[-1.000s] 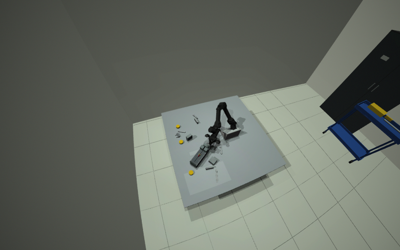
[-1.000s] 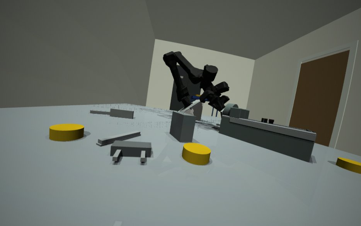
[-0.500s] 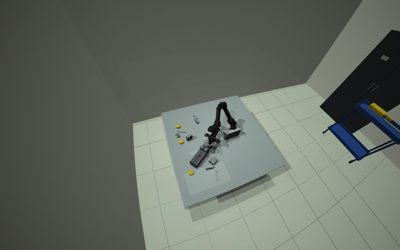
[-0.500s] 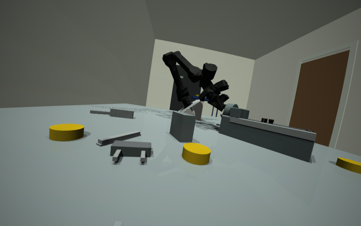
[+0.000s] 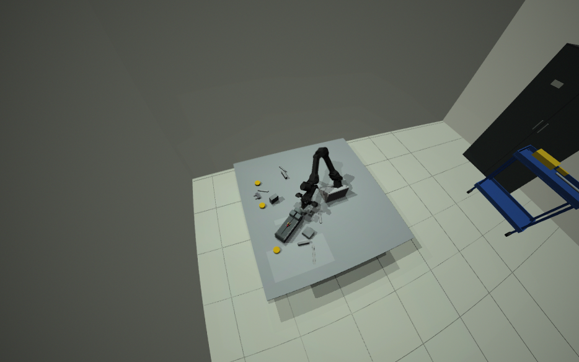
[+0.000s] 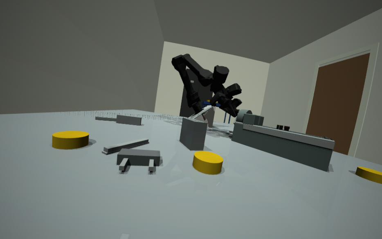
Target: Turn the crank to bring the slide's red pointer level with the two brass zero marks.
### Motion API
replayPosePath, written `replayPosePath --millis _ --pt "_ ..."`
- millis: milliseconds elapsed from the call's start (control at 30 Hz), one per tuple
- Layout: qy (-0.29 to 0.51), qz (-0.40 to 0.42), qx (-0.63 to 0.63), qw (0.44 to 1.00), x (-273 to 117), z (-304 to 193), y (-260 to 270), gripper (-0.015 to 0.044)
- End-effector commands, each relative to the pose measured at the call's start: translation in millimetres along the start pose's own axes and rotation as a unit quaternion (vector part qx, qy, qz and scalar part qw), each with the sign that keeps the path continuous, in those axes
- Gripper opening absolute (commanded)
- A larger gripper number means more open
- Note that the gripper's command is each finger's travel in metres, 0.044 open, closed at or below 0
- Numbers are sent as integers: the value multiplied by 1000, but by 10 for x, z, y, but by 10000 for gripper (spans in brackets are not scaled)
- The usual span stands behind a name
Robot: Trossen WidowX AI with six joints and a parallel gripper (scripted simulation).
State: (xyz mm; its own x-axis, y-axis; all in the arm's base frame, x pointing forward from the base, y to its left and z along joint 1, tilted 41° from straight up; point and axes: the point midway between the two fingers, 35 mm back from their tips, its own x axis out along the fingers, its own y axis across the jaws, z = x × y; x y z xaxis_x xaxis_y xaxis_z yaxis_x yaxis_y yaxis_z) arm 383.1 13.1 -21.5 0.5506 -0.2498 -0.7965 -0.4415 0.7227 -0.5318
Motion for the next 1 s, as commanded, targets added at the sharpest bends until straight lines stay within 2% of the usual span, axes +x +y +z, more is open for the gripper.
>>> replayPosePath --millis 0,967 --pt "-4 -10 3 1000 -35 30 -82 0" --pt "-4 -10 3 1000 -36 31 -171 0"
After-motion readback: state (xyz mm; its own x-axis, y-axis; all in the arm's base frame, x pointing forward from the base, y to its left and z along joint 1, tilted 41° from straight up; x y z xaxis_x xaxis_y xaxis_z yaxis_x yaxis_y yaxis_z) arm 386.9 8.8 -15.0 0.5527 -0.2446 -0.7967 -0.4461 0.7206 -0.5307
